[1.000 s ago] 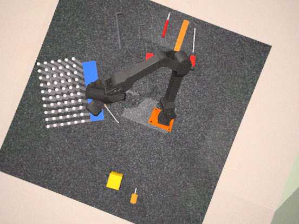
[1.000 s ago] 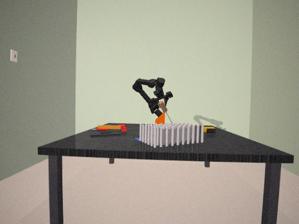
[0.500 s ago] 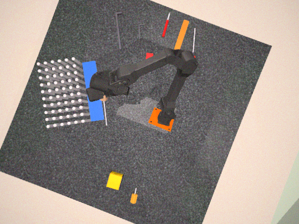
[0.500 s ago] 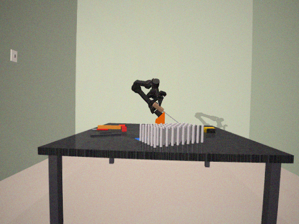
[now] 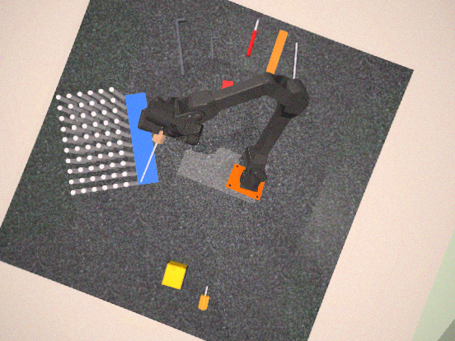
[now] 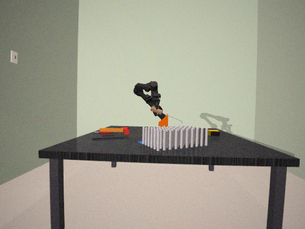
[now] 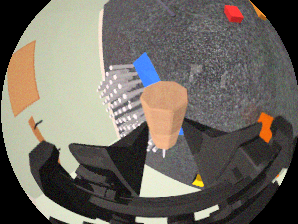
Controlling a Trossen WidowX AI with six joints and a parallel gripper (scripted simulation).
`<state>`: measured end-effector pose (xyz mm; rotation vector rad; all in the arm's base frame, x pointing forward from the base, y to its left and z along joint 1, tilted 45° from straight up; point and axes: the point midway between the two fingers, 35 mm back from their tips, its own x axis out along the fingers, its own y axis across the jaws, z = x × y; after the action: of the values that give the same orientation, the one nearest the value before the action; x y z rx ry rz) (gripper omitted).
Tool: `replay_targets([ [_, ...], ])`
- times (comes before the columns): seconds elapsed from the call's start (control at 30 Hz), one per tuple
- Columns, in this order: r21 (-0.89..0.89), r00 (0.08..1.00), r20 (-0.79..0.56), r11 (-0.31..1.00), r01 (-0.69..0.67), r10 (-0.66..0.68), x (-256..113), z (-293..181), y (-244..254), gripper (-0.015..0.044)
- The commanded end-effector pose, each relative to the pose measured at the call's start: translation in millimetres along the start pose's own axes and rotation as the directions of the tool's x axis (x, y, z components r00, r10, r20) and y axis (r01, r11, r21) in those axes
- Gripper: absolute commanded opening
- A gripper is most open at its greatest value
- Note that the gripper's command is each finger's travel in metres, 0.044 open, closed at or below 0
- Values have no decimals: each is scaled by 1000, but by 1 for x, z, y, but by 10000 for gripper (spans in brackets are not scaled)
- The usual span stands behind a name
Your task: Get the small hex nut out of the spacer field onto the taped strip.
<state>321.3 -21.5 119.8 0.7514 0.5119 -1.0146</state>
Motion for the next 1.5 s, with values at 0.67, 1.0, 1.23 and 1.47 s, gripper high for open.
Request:
replay_targets([
  [0.67, 735, 997, 75, 675, -58, 4, -6, 53, -23, 0],
  [1.0, 880, 995, 100, 467, -88, 1, -8, 68, -32, 0],
  [1.23, 881, 995, 97, 466, -85, -1, -2, 68, -33, 0],
  [1.47, 884, 996, 84, 462, -70, -9, 34, 68, -45, 0],
])
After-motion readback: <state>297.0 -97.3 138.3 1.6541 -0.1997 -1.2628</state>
